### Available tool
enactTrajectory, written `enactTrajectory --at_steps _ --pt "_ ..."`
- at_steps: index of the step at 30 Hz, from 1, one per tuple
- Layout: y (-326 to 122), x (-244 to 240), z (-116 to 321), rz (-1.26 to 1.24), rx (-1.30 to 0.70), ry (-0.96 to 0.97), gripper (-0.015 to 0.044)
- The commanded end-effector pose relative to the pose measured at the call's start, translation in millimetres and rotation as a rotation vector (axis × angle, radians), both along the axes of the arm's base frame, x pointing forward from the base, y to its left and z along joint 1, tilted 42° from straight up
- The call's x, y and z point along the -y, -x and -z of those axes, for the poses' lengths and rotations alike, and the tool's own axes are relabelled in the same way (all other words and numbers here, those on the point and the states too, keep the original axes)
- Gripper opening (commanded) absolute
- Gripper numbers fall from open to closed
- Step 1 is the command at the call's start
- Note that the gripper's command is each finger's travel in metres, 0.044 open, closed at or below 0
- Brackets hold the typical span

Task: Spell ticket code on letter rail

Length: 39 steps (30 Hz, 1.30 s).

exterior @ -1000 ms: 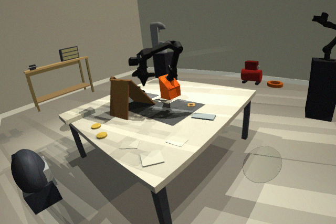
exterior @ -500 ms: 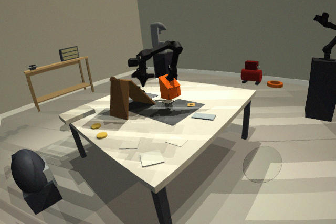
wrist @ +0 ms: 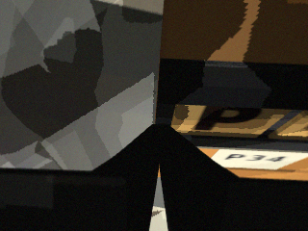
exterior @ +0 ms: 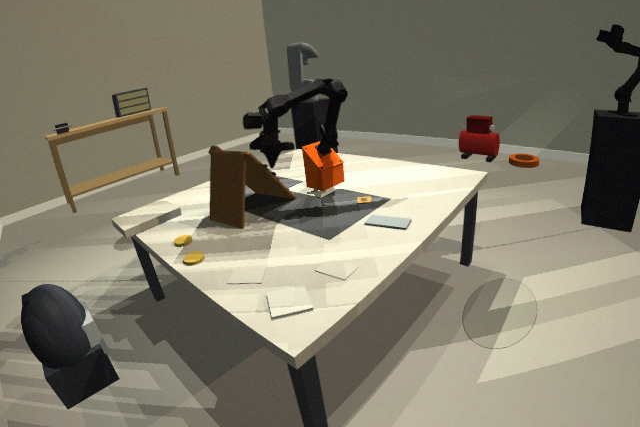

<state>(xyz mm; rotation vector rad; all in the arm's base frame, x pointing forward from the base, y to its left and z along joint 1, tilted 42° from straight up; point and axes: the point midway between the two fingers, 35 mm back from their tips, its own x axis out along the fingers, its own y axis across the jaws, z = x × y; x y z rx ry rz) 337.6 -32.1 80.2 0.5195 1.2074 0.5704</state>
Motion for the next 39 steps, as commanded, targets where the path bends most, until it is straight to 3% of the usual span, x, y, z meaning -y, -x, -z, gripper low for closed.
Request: enactTrajectory --at_steps 1,39 --pt "-2.0 -1.1 1.2 0.001 -0.002 0.000 0.0000" --pt "-8.0 0.1 7.4 0.001 -0.001 0.000 0.0000"
